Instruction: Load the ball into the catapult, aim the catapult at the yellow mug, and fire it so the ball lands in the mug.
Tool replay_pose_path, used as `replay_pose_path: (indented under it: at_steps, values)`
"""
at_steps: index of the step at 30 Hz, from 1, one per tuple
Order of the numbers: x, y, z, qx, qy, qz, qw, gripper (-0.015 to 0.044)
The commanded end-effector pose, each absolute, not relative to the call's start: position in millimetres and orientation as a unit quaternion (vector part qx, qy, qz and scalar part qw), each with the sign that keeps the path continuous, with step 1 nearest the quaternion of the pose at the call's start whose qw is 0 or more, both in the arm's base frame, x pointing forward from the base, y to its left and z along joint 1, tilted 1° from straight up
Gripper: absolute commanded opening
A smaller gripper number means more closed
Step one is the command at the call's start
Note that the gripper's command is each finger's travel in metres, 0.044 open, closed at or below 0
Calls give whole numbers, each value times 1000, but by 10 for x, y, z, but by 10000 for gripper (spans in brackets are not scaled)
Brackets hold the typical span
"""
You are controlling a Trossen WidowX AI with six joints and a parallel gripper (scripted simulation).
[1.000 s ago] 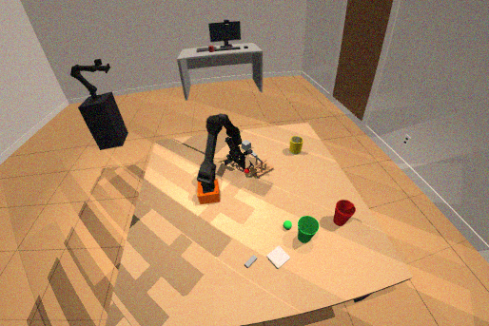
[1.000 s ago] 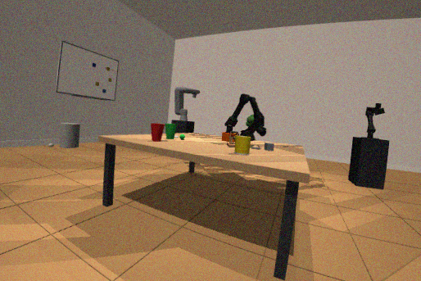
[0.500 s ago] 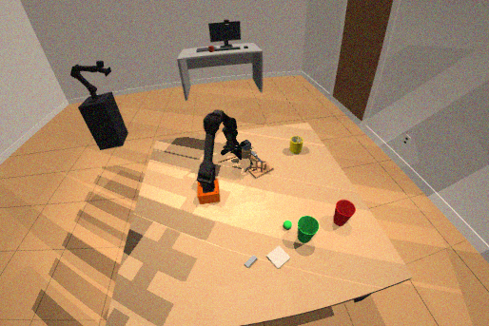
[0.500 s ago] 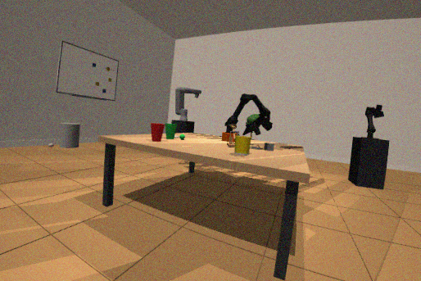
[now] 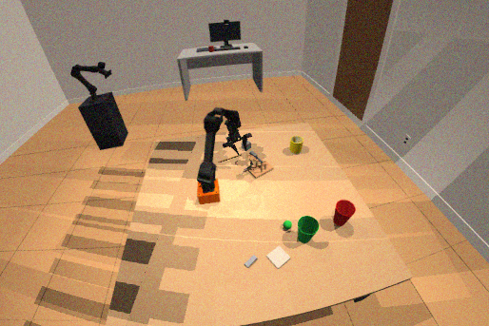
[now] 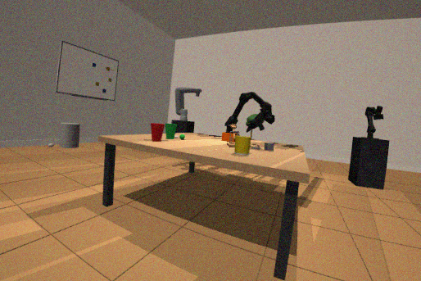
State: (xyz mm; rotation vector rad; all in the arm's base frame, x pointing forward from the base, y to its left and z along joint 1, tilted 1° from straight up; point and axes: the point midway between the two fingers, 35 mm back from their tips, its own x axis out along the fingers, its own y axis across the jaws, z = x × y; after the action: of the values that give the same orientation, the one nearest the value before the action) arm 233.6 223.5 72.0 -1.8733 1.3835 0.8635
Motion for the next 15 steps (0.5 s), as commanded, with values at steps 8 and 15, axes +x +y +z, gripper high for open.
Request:
replay_pose_path:
  at_steps: [8,15]
  values:
    - [2808,2445,804,-619,541,324,468,440]
    - [3175,2553,905,-550,538,315,556,440]
